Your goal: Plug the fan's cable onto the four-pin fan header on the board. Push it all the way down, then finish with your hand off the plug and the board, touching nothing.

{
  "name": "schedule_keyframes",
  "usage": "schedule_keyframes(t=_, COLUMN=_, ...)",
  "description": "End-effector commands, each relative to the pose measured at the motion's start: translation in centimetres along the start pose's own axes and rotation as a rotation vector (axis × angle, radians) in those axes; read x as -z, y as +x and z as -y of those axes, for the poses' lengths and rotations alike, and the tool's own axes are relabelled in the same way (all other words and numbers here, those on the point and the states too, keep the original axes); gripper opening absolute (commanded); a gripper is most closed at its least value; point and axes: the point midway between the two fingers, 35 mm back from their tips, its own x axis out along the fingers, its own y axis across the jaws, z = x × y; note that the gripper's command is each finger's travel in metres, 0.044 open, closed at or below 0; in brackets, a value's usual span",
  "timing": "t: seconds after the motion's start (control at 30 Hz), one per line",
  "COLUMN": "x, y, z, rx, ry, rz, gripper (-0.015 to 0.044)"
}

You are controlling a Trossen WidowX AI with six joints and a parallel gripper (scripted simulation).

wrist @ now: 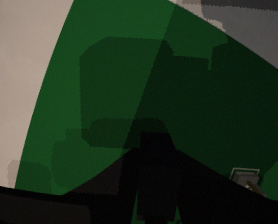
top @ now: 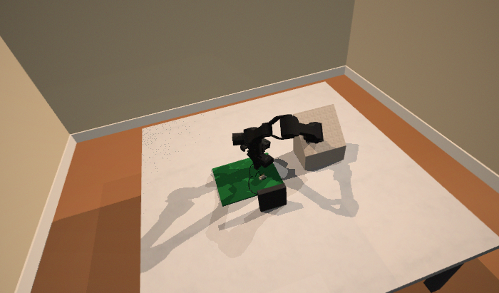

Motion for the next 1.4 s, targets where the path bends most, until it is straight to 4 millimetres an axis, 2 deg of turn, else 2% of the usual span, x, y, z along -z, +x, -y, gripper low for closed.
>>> schedule_keyframes(t=0.0, x=0.1, y=-1.1, z=-0.1, rx=-0.001, ry=0.000, rz=0.000, gripper=0.0000)
schedule_keyframes(t=0.07, x=0.1, y=-3.9, z=-0.2, rx=0.001, ry=0.004, rz=0.002, gripper=0.0000)
schedule_keyframes(t=0.13, x=0.0, y=-5.0, z=-0.1, rx=0.003, ry=0.006, rz=0.002, gripper=0.0000)
schedule_keyframes(t=0.33, x=0.0, y=-5.0, z=0.0, rx=0.003, ry=-0.045, rz=0.002, gripper=0.0000)
schedule_keyframes(t=1.37, x=1.4, y=-5.0, z=2.2, rx=0.002, ry=-1.116, rz=0.002, gripper=0.0000)
